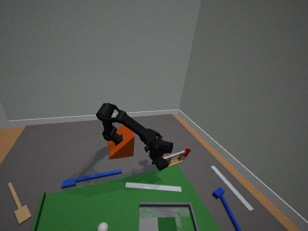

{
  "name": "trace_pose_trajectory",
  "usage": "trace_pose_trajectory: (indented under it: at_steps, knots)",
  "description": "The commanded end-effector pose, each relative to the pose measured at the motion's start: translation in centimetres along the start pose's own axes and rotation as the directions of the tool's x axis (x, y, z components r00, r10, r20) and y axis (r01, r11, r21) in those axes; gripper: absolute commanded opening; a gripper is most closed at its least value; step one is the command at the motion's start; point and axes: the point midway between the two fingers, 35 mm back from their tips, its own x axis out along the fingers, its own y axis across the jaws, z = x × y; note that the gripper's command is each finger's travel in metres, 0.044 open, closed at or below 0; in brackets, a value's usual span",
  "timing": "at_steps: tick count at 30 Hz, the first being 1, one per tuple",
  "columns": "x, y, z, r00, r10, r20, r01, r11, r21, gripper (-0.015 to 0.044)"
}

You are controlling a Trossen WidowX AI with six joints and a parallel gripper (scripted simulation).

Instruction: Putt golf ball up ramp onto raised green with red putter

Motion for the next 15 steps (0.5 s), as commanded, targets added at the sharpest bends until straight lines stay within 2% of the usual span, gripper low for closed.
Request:
trace_pose_trajectory:
  at_steps: [1,8,15]
  knots:
    - [0.0,0.0,0.0,1.000,-0.002,0.001,0.002,1.000,0.000,0.0000]
    - [-1.0,-0.2,0.4,1.000,-0.002,0.002,0.002,1.000,0.000,0.0000]
    - [-5.7,-0.4,1.8,1.000,0.000,0.004,0.000,1.000,-0.001,0.0000]
